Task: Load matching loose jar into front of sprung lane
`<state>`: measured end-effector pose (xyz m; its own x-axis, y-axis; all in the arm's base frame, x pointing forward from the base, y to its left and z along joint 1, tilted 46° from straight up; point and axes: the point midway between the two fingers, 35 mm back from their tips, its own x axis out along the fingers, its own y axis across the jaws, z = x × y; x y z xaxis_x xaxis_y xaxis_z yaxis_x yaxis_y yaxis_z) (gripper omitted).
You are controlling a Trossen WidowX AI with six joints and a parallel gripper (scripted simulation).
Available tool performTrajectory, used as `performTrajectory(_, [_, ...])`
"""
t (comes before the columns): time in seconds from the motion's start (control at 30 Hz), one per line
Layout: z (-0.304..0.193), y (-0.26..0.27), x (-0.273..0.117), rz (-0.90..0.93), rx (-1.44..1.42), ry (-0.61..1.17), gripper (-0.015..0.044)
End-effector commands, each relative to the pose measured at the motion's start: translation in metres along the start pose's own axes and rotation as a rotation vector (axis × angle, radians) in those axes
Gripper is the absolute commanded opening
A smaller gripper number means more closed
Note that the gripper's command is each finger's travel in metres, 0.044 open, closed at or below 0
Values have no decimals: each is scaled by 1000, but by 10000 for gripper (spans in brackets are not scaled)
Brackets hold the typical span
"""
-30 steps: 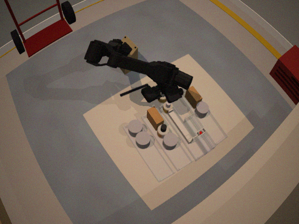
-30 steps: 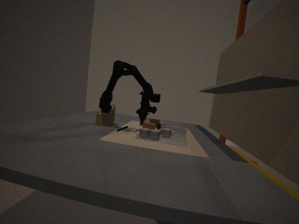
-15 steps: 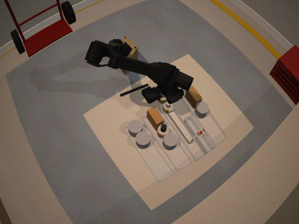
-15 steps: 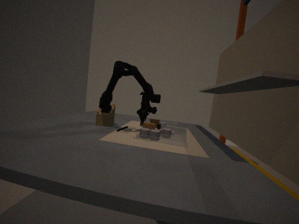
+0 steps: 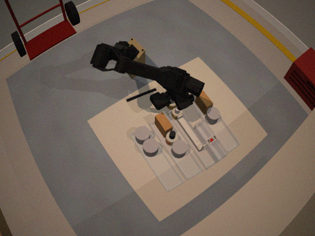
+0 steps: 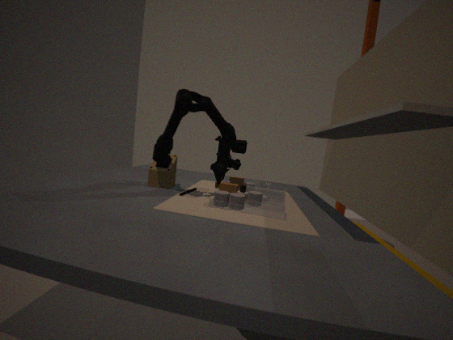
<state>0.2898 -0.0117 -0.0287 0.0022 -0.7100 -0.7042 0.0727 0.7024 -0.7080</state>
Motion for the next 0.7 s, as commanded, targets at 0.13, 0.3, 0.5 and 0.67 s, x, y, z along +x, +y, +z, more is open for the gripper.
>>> performTrajectory(0.13, [9,-1,-1,1,9,-10,0])
performTrajectory(0.3, [11,-1,-1,1,9,-11,0])
performTrajectory(0.5, [13,-1,-1,1,9,-11,0])
performTrajectory(0.67, [15,-1,-1,1,9,-11,0])
